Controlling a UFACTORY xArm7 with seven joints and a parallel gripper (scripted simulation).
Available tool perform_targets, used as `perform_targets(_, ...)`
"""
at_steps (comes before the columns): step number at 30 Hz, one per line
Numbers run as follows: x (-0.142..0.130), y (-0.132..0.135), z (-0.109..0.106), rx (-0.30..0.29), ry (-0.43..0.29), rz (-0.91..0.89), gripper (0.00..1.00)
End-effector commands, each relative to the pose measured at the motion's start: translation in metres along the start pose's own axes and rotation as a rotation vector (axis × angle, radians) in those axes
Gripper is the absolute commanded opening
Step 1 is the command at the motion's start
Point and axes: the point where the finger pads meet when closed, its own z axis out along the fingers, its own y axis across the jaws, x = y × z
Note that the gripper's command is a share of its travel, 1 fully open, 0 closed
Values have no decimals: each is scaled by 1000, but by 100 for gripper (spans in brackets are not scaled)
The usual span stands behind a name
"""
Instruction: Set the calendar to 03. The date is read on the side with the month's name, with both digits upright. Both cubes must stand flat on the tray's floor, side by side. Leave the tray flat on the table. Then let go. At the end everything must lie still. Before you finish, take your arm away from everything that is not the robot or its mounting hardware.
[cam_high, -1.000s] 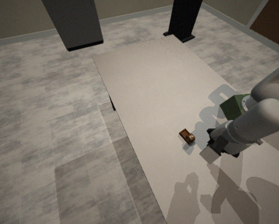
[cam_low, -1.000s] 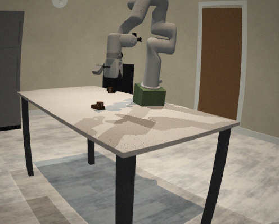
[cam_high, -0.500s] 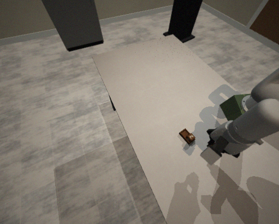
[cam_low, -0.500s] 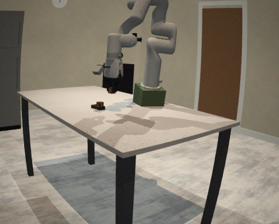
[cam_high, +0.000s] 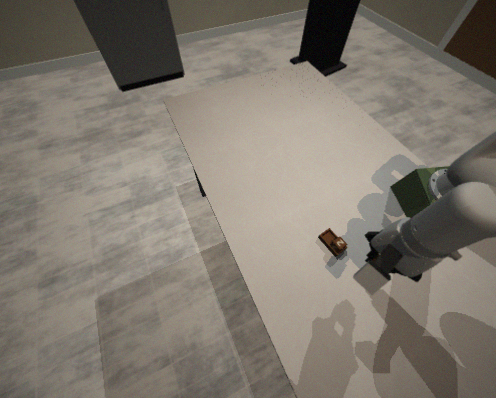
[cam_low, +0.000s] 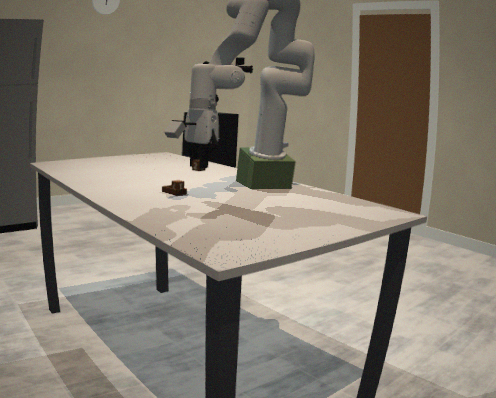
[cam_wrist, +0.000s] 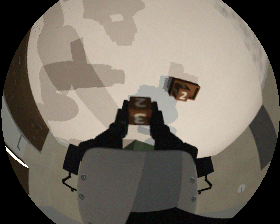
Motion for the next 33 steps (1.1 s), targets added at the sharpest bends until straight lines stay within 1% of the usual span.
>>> perform_targets(1, 2, 0, 8, 7, 3, -1, 27)
perform_targets(10, 2, 0, 20, 7, 3, -1, 27)
perform_targets(20, 2, 0, 43, 7, 3, -1, 27)
perform_targets(22, 2, 0, 43, 7, 3, -1, 27)
perform_targets(33, 2, -1, 70, 7, 3, -1, 27)
